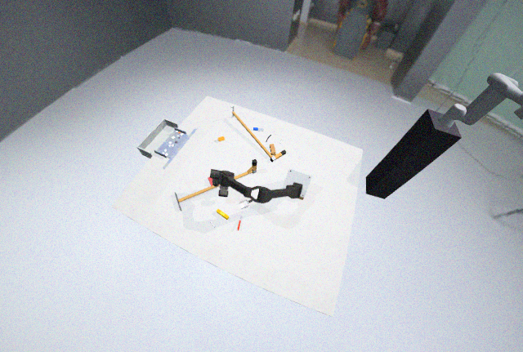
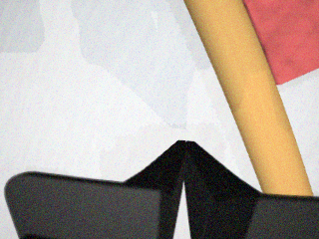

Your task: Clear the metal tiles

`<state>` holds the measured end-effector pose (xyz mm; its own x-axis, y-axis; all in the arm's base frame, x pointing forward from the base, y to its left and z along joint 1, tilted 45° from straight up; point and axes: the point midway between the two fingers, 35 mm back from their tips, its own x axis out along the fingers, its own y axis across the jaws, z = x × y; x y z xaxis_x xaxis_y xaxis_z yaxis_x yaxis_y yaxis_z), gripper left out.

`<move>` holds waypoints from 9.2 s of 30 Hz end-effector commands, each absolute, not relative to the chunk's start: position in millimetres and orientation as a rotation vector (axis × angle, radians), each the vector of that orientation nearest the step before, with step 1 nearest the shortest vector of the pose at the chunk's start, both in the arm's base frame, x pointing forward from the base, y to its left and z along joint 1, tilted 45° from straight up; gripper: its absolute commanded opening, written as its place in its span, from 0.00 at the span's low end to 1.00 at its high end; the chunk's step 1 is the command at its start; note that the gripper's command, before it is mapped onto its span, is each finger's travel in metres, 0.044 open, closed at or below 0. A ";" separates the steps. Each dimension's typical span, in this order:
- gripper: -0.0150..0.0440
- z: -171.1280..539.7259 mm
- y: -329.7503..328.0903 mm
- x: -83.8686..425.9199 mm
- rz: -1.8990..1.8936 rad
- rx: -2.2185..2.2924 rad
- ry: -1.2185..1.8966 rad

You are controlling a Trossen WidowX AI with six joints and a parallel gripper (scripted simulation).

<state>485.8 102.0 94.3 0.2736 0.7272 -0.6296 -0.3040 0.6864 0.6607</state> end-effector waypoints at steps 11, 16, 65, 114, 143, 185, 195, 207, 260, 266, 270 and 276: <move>0.25 88.1 95.1 497.9 0.729 0.452 1.087; 0.25 86.1 92.7 501.8 0.729 0.452 1.087; 0.25 63.4 66.7 535.9 0.728 0.450 1.086; 0.25 72.9 29.5 550.3 0.734 0.454 1.070; 0.25 169.0 -26.3 521.1 0.597 0.567 0.956; 0.25 125.0 20.2 530.7 0.578 0.577 0.944; 0.25 109.0 37.1 531.5 0.578 0.578 0.942; 0.25 90.4 57.7 530.1 0.580 0.582 0.939; 0.25 52.0 57.5 548.3 0.581 0.585 0.936; 0.25 48.6 53.9 551.5 0.581 0.584 0.936; 0.25 46.4 51.4 553.7 0.581 0.584 0.936; 0.25 42.9 47.6 556.7 0.581 0.584 0.936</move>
